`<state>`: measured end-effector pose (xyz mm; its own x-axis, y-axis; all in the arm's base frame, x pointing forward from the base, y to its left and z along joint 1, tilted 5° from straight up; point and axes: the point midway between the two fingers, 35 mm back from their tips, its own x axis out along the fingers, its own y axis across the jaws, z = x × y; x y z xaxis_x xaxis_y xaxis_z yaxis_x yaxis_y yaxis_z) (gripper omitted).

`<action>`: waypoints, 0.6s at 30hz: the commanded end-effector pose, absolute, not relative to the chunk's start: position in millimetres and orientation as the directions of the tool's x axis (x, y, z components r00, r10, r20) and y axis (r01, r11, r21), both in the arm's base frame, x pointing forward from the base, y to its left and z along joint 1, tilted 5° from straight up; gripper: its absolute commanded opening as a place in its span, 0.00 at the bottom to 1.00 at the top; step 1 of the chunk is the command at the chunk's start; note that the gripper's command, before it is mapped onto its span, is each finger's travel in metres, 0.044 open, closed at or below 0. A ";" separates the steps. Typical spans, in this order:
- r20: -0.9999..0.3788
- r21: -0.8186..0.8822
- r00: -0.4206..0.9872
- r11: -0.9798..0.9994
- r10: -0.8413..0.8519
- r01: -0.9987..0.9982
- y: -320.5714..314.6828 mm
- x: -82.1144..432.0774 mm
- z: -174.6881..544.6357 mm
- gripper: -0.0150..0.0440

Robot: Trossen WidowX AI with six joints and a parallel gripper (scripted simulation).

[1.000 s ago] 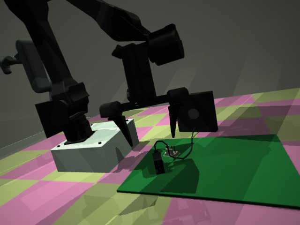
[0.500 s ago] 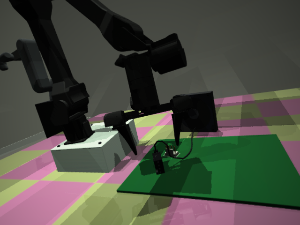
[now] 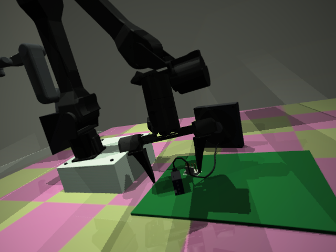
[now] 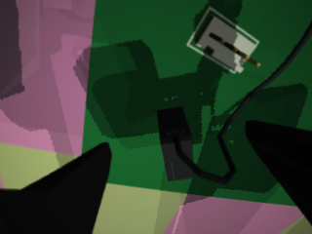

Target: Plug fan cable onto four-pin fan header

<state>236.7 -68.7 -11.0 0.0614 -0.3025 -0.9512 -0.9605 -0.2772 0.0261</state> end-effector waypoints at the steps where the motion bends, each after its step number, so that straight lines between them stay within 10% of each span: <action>1: -0.951 0.025 0.062 -0.277 -0.303 -0.960 -68.7 236.9 -10.6 0.91; 7: -0.951 0.025 0.062 -0.277 -0.303 -0.960 -68.7 236.9 -10.6 0.64; 18: -0.951 0.025 0.062 -0.277 -0.303 -0.960 -68.7 236.9 -10.6 0.52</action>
<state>236.7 -68.7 -10.9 0.0615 -0.3025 -0.9512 -0.9605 -0.2772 0.0261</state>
